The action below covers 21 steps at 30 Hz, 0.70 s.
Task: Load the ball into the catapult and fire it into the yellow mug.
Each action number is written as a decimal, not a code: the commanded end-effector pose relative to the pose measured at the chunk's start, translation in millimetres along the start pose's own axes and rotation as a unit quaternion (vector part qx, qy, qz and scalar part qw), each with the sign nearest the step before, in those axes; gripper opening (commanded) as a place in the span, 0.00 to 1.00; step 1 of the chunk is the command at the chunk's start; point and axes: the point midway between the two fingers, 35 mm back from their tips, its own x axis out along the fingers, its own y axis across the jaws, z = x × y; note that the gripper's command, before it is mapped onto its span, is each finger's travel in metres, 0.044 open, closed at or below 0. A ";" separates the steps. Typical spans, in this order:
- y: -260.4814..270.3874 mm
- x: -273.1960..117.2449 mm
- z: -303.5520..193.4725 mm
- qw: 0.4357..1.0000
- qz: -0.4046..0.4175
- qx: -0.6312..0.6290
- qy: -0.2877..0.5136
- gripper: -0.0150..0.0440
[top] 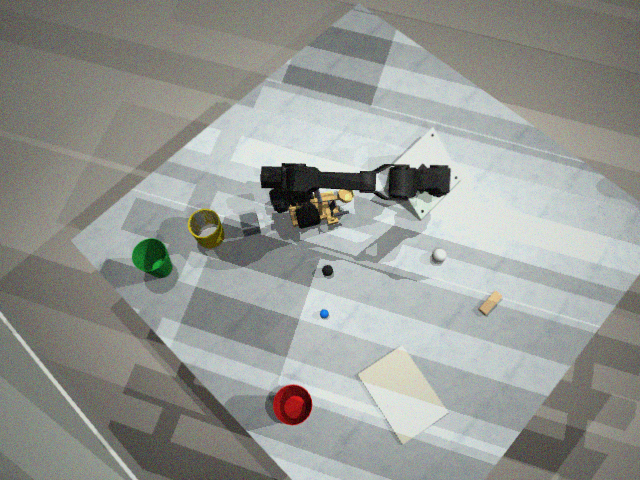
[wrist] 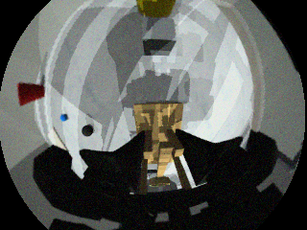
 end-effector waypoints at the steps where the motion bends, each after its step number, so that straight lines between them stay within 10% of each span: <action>1: -0.7 6.1 -0.6 1.000 0.003 0.005 -0.002 0.25; 21: 0.9 24.4 0.2 1.000 0.001 0.000 -0.001 0.25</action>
